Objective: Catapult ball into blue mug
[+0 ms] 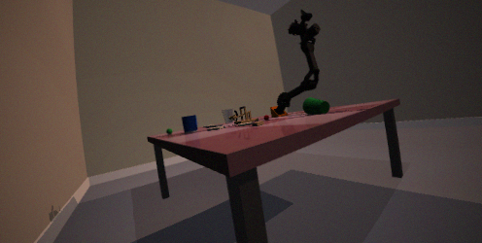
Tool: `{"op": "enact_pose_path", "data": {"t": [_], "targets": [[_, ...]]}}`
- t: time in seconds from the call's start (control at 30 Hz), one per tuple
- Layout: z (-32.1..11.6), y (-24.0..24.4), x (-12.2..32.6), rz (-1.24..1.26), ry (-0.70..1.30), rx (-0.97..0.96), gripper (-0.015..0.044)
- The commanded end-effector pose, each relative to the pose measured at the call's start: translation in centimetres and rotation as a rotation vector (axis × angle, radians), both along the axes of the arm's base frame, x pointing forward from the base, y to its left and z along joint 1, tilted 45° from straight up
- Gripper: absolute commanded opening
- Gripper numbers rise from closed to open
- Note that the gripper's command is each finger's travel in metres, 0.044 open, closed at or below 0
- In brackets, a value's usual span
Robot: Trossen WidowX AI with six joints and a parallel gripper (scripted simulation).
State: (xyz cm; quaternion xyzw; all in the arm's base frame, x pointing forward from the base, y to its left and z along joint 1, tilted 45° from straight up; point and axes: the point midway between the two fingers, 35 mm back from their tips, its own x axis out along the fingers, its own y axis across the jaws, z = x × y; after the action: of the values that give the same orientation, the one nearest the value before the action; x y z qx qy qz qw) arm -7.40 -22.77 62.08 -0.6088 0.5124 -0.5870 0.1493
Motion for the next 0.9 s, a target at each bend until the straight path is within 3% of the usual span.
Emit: {"op": "enact_pose_path", "data": {"t": [0.0,0.87], "targets": [[-2.0,-2.8,0.6,0.089,-0.060,0.081,0.0440],[-17.2,-15.3,9.8,0.522,-0.396,0.682,0.0440]]}}
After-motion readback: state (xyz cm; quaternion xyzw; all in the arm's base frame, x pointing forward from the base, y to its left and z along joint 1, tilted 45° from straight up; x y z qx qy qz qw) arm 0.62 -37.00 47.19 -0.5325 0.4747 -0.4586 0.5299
